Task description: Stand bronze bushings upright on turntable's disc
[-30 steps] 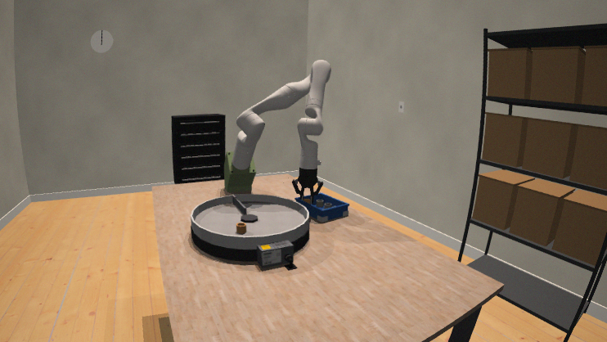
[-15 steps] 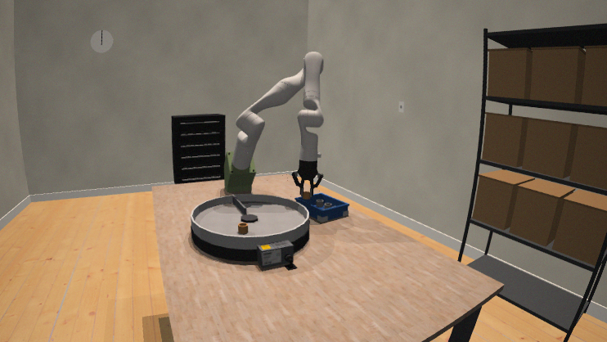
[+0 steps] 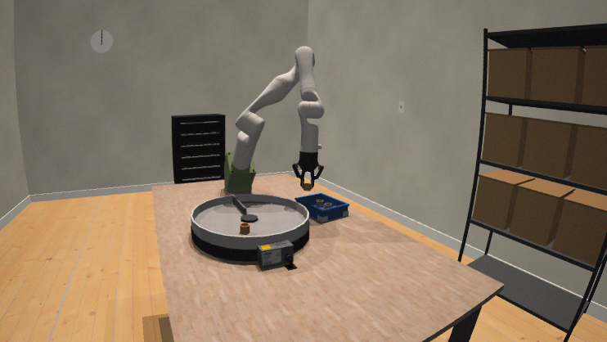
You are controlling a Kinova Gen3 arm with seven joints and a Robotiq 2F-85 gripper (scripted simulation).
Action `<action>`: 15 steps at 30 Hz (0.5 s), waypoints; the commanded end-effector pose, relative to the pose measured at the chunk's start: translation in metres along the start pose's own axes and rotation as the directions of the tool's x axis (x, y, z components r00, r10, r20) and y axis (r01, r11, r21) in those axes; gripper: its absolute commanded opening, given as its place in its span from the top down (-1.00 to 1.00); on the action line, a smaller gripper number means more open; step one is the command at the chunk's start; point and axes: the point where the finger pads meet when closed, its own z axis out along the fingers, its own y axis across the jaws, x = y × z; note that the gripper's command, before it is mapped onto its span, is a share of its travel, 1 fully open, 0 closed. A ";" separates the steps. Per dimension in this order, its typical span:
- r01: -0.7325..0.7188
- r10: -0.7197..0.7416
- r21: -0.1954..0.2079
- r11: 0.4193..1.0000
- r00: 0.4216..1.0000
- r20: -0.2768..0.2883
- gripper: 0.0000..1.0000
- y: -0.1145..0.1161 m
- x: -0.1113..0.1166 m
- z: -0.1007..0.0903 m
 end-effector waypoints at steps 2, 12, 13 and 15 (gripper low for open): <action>0.014 -0.014 -0.015 1.000 1.000 -0.003 1.00 0.004 0.004 -0.011; 0.014 -0.014 -0.015 1.000 1.000 -0.003 1.00 0.004 0.004 -0.021; 0.014 -0.014 -0.015 1.000 1.000 -0.003 1.00 0.004 0.004 -0.022; 0.014 -0.014 -0.015 1.000 1.000 -0.003 1.00 0.004 0.004 -0.023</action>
